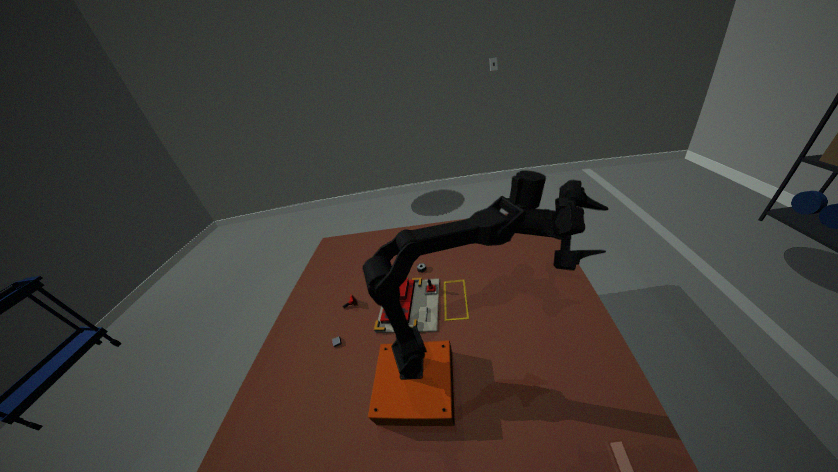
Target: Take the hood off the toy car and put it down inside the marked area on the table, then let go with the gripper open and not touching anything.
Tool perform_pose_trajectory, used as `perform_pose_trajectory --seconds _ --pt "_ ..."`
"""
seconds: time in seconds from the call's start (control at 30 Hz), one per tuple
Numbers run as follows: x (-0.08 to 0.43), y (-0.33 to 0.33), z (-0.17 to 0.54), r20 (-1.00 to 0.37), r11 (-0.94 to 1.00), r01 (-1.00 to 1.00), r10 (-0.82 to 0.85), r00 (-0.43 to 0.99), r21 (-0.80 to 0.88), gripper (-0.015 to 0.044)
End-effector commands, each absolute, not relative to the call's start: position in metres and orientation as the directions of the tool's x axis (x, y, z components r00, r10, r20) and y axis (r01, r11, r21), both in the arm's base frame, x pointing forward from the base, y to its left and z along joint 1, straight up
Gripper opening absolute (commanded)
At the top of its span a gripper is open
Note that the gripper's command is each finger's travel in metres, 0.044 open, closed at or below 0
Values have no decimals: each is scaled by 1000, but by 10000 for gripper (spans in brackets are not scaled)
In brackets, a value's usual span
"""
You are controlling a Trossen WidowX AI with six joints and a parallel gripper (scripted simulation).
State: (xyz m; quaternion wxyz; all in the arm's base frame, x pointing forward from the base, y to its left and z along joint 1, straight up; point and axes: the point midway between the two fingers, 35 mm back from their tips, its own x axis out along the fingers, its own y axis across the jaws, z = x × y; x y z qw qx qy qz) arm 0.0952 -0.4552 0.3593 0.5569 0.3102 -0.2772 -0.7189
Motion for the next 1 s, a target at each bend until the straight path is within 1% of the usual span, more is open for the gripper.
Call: perform_pose_trajectory --seconds 0.0,0.27,0.53,0.67,0.8,0.97 --pt "142 -448 338 -211 -197 707 -975 -69 679 440" --pt "218 -420 301 -342 -100 823 -932 118 560 440" --pt "287 -376 263 -475 48 899 -836 275 436 440" --pt "313 -346 241 -545 106 912 -773 326 396 440" --pt "327 -326 228 -587 148 918 -729 353 368 440" --pt "354 -286 209 -651 254 917 -646 398 309 440"
